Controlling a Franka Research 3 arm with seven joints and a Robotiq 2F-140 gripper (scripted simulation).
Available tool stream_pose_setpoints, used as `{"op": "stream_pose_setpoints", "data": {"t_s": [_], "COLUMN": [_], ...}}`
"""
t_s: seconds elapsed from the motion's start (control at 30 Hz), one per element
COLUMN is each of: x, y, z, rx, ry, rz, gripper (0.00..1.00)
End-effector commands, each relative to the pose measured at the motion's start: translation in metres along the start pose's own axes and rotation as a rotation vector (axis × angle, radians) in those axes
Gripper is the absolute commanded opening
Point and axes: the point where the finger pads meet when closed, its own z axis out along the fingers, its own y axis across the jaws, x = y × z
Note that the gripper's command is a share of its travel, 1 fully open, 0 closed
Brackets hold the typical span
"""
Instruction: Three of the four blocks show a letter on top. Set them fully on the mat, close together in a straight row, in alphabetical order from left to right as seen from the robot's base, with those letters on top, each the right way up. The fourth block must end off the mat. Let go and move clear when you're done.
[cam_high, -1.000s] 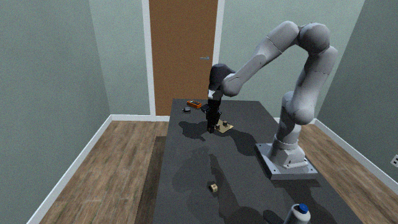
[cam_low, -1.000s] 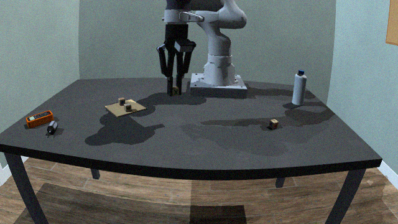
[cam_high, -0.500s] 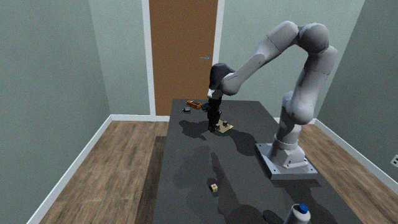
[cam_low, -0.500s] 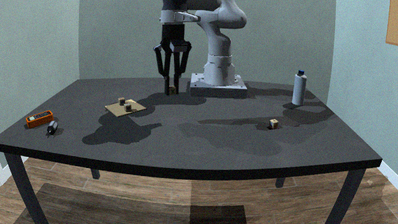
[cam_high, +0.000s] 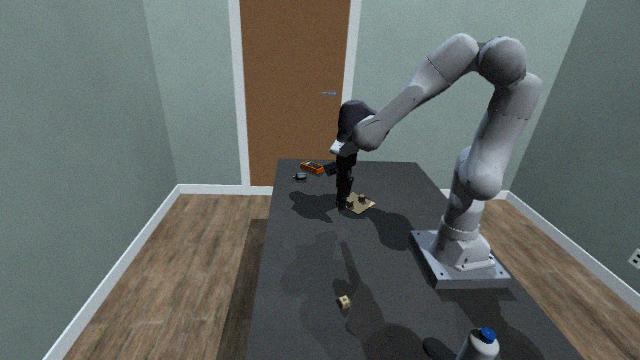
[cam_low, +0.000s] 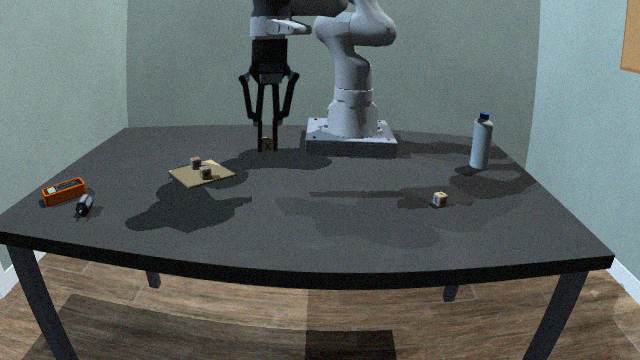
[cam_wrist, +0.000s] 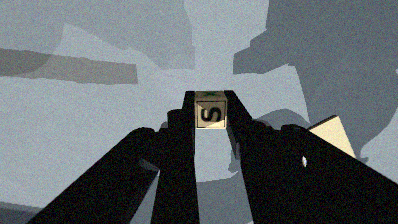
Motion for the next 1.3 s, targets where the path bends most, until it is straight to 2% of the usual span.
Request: {"op": "stream_pose_setpoints", "data": {"t_s": [0.0,1.27], "x": [-0.002,-0.024], "y": [0.002,0.041], "z": [0.000,-0.001], "rx": [-0.003,-0.005], "ry": [-0.009,-0.007], "rz": [0.139,0.682], "gripper": [0.22,0.22]}}
